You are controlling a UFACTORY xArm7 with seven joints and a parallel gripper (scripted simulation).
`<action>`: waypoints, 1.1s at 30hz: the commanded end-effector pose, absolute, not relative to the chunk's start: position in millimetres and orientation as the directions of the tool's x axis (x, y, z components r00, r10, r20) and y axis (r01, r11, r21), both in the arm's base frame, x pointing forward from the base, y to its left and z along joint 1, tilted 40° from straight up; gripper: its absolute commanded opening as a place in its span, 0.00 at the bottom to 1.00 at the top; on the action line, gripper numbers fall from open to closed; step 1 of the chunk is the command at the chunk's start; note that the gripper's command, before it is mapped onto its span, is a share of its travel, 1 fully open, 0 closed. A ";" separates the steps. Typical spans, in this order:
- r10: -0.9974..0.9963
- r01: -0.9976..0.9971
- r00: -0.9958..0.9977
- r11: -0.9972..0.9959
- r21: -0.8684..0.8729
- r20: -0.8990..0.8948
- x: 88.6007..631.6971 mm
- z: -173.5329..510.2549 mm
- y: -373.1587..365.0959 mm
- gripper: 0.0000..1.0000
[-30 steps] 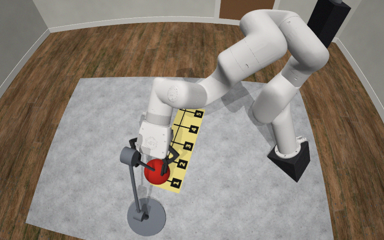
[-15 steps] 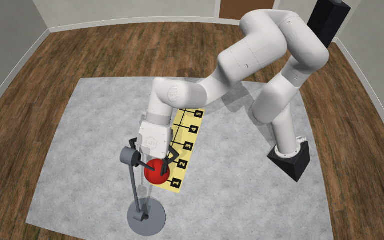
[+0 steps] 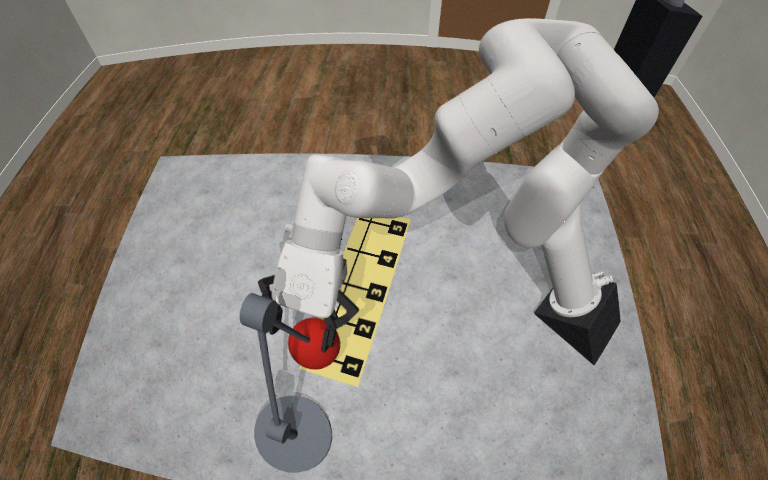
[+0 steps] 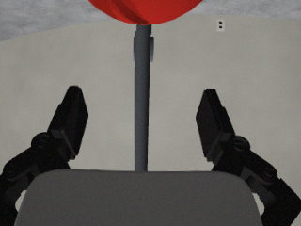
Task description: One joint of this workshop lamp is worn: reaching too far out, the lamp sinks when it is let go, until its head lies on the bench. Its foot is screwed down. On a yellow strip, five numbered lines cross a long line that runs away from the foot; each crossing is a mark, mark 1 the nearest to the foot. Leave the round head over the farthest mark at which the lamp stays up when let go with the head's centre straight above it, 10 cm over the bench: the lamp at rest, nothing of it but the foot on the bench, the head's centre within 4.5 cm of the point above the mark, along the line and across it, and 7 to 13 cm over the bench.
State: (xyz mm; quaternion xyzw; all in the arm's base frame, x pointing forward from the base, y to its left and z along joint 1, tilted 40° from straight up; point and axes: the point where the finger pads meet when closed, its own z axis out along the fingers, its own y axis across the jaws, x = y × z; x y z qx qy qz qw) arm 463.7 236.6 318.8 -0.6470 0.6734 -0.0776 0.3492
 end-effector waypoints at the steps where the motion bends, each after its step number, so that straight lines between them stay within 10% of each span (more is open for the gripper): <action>1: -0.925 -0.816 0.084 0.149 -0.559 -0.370 463.8 320.2 237.9 1.00; 33: -0.925 -0.816 0.084 0.149 -0.559 -0.370 443.8 345.9 225.8 1.00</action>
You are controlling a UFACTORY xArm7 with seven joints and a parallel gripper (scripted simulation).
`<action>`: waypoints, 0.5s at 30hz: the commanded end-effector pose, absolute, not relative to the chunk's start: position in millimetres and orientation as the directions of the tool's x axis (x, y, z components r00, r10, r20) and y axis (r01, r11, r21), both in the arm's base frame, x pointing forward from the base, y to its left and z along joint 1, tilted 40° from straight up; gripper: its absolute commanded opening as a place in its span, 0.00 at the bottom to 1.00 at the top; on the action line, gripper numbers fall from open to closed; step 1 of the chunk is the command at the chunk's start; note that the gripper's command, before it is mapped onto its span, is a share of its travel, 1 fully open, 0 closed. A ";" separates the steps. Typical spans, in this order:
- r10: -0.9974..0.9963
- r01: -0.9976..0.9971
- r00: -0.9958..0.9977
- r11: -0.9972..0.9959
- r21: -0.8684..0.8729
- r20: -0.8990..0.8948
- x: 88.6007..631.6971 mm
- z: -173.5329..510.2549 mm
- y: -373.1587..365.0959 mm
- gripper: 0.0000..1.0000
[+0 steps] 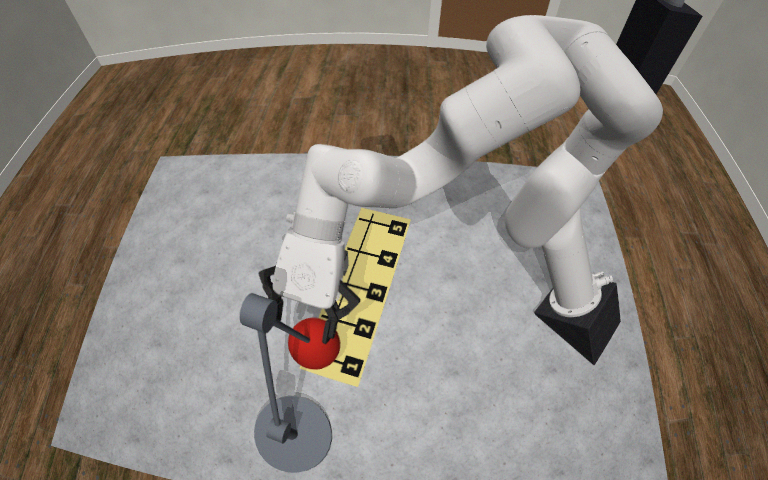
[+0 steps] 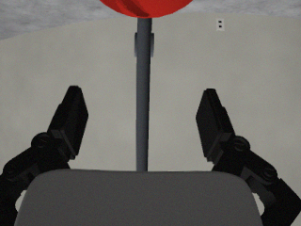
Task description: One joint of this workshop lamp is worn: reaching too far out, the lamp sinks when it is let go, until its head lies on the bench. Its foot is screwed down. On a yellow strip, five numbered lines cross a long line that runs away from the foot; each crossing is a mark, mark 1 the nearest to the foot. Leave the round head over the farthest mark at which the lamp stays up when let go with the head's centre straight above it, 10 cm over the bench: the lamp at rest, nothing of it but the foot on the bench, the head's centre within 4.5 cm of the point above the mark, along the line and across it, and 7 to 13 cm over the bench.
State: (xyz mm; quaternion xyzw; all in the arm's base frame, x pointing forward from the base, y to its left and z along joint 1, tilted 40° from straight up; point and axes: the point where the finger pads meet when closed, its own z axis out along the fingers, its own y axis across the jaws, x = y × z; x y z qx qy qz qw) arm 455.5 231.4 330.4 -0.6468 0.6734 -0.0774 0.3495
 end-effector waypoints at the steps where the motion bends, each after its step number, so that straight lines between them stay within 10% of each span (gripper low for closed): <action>1: -0.925 -0.816 0.084 0.149 -0.559 -0.370 441.3 349.1 224.3 1.00; 15: -0.925 -0.816 0.084 0.149 -0.559 -0.370 415.0 383.9 208.1 1.00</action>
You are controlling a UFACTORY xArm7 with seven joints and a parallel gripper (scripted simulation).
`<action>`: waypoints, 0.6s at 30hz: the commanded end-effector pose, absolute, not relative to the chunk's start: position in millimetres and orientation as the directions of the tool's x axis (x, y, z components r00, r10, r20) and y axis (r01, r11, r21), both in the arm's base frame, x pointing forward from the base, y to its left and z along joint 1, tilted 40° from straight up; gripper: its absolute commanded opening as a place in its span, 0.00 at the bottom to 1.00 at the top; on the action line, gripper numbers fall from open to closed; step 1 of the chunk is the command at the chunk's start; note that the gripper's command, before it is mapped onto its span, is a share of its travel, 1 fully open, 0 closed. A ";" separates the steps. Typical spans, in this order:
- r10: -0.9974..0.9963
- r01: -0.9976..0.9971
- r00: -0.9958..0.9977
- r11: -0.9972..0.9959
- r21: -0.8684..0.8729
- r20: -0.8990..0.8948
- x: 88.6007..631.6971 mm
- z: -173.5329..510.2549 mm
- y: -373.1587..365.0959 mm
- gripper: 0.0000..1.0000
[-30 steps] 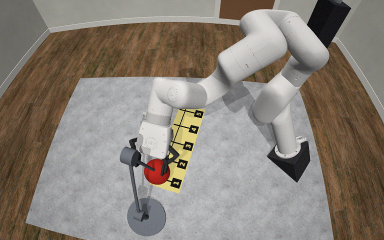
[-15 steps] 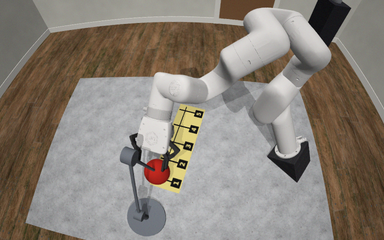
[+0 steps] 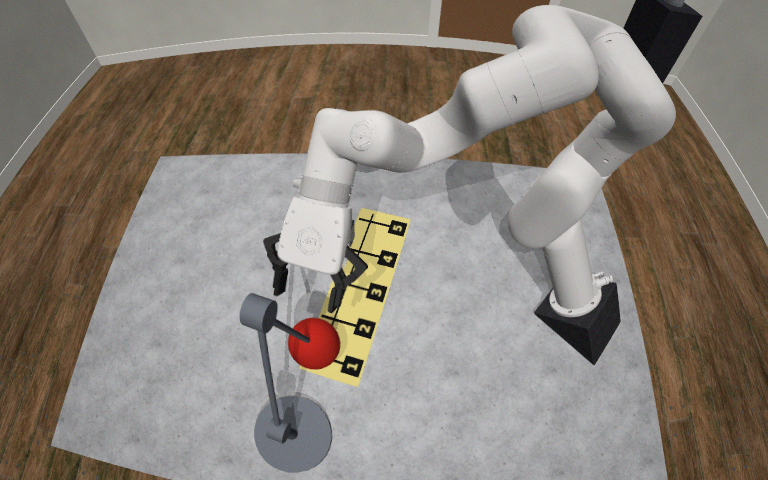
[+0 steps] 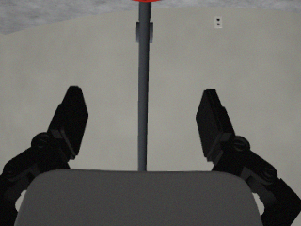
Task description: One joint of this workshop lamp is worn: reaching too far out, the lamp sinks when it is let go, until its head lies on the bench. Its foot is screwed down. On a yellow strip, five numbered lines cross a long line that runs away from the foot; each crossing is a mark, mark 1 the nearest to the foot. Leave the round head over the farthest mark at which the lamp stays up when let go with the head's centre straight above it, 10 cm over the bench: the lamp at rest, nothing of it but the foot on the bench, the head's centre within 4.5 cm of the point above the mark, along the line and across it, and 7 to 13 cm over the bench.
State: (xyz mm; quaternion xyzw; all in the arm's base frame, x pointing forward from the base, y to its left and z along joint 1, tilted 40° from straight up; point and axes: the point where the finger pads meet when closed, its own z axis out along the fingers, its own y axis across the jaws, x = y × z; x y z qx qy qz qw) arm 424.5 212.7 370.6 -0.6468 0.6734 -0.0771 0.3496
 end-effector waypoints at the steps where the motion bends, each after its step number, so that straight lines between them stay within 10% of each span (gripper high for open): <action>1: -0.925 -0.815 0.084 0.149 -0.559 -0.370 413.1 386.5 206.9 1.00; 18: -0.925 -0.815 0.084 0.150 -0.560 -0.371 393.8 411.5 195.2 1.00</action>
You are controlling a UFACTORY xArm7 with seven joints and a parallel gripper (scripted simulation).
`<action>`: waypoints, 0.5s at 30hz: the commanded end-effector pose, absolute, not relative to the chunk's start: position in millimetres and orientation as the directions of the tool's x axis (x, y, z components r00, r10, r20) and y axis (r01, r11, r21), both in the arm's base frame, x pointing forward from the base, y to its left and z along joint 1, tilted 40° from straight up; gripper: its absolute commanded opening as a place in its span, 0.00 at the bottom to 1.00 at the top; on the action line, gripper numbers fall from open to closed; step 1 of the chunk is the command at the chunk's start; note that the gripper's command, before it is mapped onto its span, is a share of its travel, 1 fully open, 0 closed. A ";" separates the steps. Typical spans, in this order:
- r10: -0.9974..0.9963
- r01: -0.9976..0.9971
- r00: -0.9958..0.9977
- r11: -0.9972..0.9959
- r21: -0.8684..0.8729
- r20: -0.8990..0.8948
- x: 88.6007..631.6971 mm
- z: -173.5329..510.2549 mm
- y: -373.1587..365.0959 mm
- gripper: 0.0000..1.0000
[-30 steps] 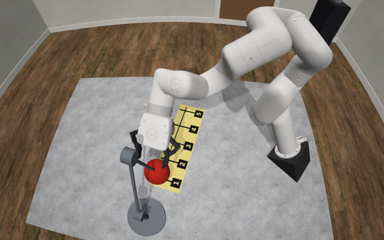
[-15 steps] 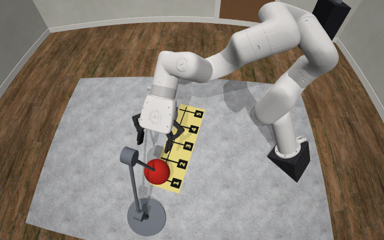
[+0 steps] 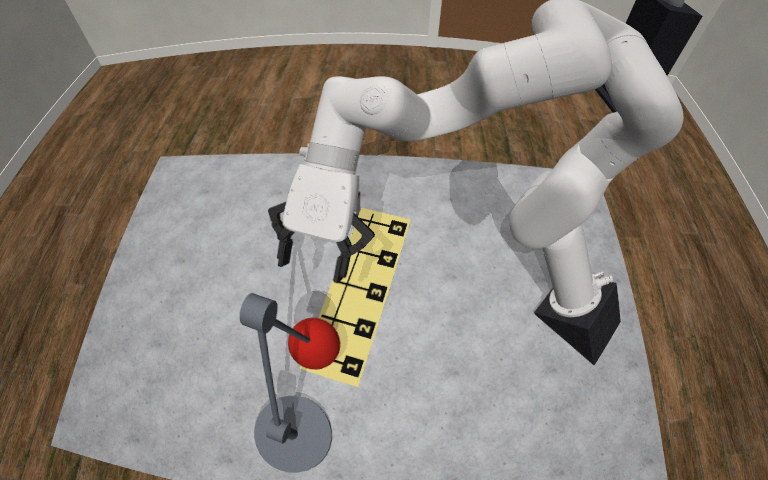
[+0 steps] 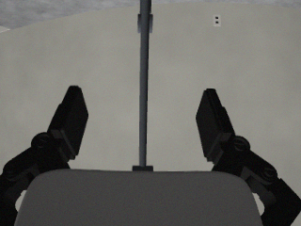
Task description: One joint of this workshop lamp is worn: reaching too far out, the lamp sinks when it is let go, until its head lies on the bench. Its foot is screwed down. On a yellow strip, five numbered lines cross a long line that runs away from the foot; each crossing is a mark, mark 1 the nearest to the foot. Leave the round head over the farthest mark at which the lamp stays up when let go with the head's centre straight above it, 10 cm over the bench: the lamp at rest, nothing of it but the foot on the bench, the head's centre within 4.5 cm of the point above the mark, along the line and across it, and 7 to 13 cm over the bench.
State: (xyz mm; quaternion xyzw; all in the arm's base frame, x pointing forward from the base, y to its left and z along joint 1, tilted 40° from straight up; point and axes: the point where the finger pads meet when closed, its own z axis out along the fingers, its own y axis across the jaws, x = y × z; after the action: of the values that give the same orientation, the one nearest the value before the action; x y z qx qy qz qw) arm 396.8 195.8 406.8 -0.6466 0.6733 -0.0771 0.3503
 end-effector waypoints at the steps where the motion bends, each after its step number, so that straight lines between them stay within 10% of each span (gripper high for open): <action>1: -0.925 -0.815 0.084 0.150 -0.560 -0.371 393.2 412.1 194.9 1.00; 15: -0.925 -0.815 0.084 0.150 -0.560 -0.371 389.5 415.9 192.9 1.00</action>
State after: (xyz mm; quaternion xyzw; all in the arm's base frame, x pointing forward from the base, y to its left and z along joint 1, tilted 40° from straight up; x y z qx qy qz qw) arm 389.4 191.9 414.5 -0.6464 0.6732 -0.0773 0.3506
